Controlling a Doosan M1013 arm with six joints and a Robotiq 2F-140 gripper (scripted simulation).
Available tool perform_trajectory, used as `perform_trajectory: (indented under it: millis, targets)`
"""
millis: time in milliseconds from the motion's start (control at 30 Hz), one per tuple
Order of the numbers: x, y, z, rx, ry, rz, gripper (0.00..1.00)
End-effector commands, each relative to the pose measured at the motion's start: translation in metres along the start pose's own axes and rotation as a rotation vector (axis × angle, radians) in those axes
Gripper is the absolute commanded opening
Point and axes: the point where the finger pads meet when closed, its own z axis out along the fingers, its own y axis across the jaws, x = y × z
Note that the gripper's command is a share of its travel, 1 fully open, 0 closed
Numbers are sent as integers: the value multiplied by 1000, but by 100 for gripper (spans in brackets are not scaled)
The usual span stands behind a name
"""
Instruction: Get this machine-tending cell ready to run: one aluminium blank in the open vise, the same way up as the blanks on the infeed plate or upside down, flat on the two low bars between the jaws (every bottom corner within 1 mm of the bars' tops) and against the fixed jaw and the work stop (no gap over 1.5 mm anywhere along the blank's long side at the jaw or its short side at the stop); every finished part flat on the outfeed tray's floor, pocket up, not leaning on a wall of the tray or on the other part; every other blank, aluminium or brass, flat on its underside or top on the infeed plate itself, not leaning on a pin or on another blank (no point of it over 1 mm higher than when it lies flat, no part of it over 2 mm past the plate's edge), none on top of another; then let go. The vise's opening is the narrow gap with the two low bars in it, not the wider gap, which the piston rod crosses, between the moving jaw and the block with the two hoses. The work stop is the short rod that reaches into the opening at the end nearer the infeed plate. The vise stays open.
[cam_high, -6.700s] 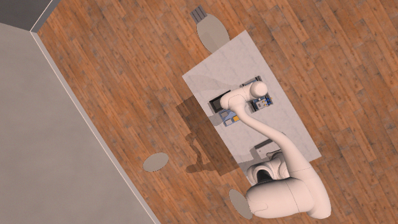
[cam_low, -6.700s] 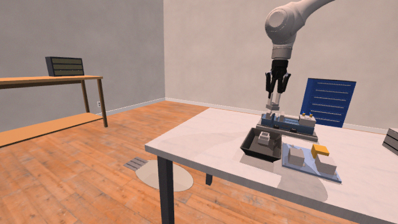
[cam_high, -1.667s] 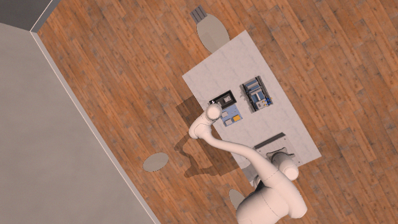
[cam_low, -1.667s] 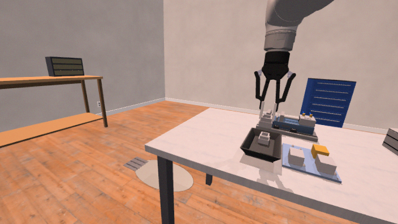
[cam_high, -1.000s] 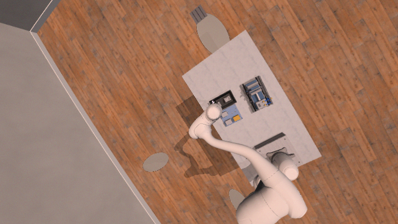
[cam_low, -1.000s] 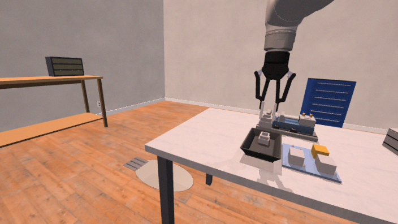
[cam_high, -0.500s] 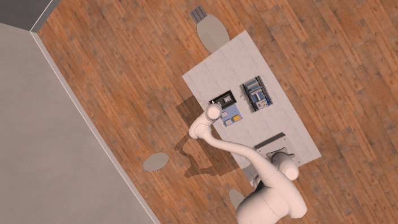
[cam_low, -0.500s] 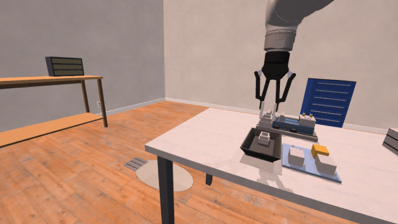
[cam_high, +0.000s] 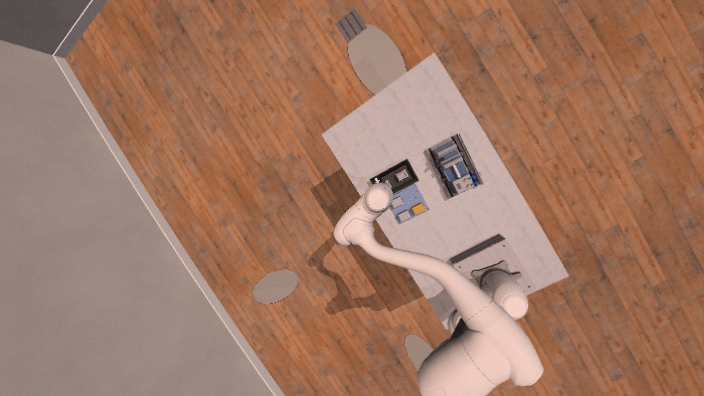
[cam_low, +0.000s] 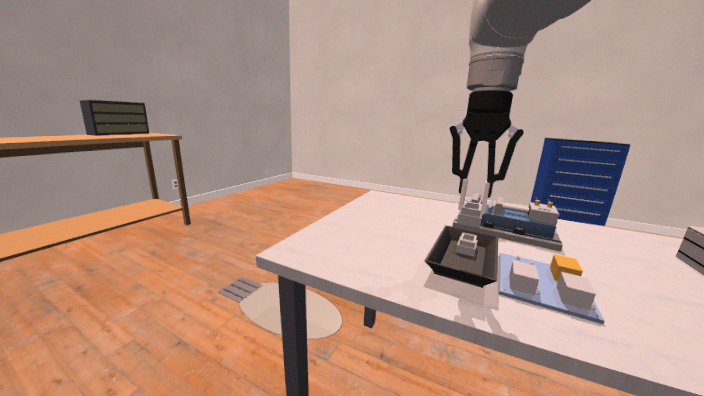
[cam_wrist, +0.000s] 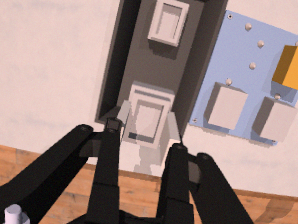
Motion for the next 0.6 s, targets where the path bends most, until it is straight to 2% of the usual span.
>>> perform_trajectory:
  millis: [0, 567]
  targets:
    - [0, 0, 0, 0, 0, 2, 0]
    - [0, 0, 0, 0, 0, 7, 0]
